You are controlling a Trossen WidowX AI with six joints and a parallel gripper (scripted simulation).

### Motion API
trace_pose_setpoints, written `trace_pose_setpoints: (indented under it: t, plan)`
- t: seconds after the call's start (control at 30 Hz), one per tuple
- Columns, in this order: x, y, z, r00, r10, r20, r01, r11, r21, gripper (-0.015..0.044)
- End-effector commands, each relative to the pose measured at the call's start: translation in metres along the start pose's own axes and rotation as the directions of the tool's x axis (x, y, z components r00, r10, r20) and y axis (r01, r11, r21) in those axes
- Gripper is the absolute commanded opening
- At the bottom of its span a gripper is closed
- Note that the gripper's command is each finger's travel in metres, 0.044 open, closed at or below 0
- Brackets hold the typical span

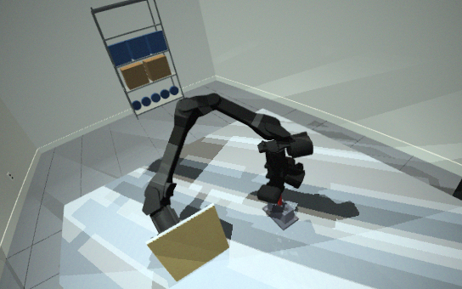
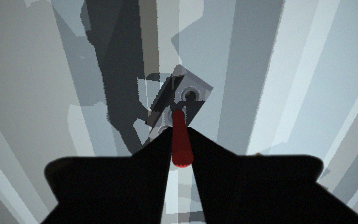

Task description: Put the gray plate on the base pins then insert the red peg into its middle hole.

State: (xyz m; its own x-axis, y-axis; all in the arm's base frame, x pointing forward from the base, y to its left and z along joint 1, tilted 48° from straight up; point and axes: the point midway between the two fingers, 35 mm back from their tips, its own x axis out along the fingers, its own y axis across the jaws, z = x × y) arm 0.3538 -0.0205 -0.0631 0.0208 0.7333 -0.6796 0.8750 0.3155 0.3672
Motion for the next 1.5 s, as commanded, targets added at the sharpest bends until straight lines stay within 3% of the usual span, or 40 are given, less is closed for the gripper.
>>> trace_pose_setpoints:
  t: [0.0,0.5,0.7,1.47]
  plan:
    - [0.0007,0.0004,-0.0002,1.0,0.001,0.001,-0.001,1.0,-0.002,0.0]
    - [0.0015,-0.0002,0.0,1.0,0.0,0.001,0.0,1.0,-0.004,0.0]
    - [0.0015,-0.0002,0.0,1.0,0.0,0.001,0.0,1.0,-0.004,0.015]
    - [-0.0064,-0.0027,-0.0008,1.0,0.002,-0.004,-0.002,1.0,0.007,0.015]
